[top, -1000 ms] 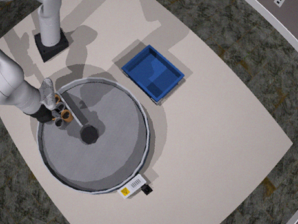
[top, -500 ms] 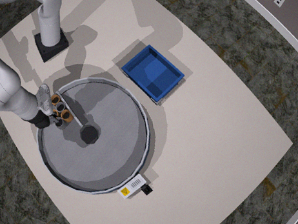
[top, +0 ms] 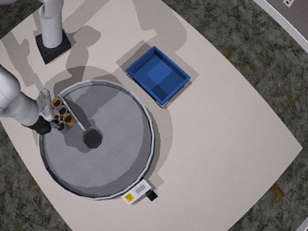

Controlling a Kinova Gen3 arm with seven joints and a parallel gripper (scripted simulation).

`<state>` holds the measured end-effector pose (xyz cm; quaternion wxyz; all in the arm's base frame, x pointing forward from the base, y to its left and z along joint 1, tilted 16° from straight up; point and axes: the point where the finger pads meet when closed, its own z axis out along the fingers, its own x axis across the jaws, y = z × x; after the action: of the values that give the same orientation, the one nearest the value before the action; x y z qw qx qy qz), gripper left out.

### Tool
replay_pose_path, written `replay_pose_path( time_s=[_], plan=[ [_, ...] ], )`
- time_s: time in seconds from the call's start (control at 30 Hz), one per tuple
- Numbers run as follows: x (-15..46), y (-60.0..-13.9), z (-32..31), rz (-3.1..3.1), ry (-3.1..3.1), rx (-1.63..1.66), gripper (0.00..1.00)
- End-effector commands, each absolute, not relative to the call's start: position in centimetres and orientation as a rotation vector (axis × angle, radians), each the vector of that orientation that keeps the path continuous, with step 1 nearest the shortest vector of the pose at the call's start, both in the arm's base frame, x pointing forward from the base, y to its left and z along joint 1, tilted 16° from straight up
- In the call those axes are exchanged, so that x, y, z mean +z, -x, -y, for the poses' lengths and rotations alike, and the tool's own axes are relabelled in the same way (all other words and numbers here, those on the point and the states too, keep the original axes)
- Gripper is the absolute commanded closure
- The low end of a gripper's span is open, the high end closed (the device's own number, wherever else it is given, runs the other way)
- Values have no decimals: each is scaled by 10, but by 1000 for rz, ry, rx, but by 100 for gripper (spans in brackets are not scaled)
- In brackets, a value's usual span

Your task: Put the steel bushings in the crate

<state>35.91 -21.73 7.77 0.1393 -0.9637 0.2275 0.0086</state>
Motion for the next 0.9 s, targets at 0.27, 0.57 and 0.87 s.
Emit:
replay_pose_path(
  time_s=[0.27, 0.57, 0.87],
  plan=[
    [77, -362, 221, -646, 2794, 10, 66],
    [78, -359, 218, -658, 2786, 23, 52],
    [78, -359, 218, -658, 2786, 23, 52]
  ],
)
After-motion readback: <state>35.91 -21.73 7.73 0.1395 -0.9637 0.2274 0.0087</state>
